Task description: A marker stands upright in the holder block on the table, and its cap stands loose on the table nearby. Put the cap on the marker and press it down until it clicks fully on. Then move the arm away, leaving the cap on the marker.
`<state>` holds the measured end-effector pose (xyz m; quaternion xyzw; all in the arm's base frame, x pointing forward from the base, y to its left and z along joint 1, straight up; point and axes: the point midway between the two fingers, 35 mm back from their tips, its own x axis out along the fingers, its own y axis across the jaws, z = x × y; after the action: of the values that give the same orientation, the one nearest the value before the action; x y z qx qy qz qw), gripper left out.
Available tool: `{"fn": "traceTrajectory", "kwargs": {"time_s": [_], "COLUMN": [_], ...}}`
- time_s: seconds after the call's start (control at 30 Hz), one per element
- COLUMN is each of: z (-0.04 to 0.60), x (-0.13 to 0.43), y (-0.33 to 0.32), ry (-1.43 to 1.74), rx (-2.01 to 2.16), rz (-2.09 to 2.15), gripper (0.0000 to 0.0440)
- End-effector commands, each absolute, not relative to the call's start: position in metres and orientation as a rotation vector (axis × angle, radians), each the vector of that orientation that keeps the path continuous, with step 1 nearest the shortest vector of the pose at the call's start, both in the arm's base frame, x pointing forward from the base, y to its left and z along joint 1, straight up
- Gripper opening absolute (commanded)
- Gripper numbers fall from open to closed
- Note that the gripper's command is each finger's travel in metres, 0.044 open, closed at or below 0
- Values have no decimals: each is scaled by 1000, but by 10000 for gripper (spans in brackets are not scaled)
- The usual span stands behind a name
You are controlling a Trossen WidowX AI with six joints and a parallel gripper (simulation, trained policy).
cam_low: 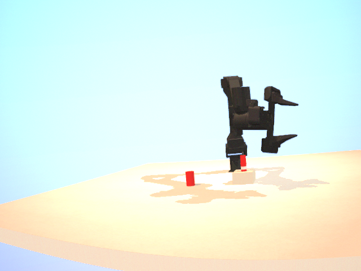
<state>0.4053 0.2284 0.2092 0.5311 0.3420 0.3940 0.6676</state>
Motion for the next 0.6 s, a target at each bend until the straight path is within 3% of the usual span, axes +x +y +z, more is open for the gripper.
{"fn": "traceTrajectory", "kwargs": {"time_s": [0.0,0.13,0.2,0.57], "z": [210,212,213,225], "x": [406,412,414,424], "y": [226,216,211,183], "ry": [775,790,800,830], "rx": [1202,1216,1223,1246], "rz": [880,840,819,723], "gripper": [376,275,247,271]}}
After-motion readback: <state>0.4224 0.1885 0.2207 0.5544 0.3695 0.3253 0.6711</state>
